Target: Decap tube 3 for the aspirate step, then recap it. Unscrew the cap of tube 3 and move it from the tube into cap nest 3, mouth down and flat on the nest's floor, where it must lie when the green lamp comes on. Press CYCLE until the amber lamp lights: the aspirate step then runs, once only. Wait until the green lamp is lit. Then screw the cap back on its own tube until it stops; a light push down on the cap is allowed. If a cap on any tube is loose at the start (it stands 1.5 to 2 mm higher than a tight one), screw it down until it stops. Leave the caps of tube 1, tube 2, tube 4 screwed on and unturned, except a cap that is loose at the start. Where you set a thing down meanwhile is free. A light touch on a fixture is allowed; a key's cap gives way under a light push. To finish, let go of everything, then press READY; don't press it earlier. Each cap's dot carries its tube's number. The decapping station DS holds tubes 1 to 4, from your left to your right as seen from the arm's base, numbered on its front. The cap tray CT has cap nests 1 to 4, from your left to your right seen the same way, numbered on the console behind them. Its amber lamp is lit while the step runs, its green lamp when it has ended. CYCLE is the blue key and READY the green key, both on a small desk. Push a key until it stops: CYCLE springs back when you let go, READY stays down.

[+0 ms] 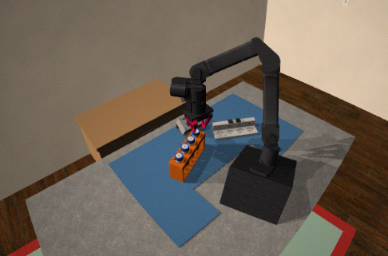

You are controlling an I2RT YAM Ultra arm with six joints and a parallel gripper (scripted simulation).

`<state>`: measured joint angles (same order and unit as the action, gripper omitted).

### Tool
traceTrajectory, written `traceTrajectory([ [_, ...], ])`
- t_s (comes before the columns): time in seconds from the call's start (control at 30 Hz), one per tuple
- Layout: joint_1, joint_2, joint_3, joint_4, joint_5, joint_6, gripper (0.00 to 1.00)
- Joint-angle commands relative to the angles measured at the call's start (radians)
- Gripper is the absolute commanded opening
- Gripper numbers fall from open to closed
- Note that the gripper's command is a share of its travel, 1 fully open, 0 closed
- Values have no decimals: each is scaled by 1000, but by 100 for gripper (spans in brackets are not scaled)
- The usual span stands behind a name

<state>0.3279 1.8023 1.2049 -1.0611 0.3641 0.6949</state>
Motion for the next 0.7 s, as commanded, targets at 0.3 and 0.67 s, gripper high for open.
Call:
traceTrajectory([
  [0.3, 84, 104, 105, -12, -7, 687, 49],
  [0.67, 84, 104, 105, -12, -7, 1099, 49],
])
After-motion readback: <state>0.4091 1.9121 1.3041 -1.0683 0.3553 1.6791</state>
